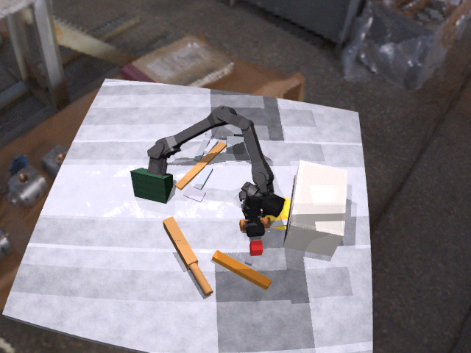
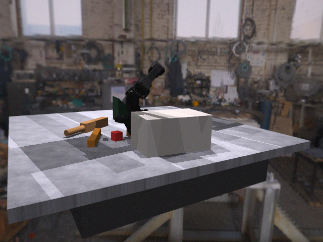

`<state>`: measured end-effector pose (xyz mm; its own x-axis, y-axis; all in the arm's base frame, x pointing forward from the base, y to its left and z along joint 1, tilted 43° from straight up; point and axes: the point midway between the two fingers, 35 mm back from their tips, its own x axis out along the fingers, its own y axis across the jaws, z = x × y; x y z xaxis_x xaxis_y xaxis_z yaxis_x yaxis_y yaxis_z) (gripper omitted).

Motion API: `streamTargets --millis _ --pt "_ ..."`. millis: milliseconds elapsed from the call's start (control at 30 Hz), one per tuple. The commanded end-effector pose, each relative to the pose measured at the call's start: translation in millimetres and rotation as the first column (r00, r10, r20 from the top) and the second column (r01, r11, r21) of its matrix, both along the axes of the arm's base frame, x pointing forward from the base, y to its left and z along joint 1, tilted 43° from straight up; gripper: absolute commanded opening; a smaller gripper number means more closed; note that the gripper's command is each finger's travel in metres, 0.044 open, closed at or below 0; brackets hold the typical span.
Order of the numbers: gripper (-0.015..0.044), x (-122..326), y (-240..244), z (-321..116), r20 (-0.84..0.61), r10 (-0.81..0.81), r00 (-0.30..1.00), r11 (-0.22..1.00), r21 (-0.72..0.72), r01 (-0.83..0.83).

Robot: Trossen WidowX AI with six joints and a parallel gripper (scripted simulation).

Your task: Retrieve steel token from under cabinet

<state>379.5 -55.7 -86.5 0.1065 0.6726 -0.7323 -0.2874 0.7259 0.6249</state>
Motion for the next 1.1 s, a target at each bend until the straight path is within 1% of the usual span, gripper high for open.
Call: streamTargets --millis 0,1067 --pt "0.0000 -9 -1 -3 -0.006 0.001 1.000 1.000 0.002 -0.001" --pt "0.0000 -47 -8 -15 -0.008 0.001 1.000 1.000 0.001 -0.001"
